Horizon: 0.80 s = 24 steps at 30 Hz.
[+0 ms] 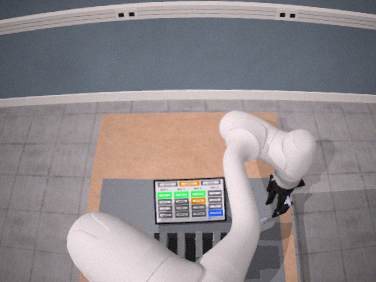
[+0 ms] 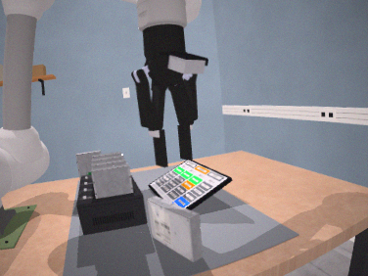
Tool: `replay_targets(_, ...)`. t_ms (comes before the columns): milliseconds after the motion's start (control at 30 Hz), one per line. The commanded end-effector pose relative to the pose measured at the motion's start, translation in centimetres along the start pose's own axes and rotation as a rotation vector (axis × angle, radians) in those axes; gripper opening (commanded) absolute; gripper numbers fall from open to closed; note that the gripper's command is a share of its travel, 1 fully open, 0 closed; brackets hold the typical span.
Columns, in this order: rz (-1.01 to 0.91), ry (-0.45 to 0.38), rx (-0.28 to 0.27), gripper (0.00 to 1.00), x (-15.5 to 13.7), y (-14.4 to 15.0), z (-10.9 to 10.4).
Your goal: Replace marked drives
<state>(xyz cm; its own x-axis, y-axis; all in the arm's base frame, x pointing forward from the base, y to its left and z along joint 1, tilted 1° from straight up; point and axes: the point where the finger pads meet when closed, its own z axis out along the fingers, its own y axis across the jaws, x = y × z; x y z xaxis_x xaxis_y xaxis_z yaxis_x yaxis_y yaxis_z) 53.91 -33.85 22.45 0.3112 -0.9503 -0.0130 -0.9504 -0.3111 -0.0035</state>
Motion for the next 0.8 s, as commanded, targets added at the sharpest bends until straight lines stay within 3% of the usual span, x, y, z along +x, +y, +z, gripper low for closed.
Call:
replay_targets(0, 0.0, 0.001, 0.001, 0.4, 0.03, -0.03, -0.07)
replay_targets(767, 0.0, 0.001, 0.001, 0.4, 0.03, -0.03, 0.35)
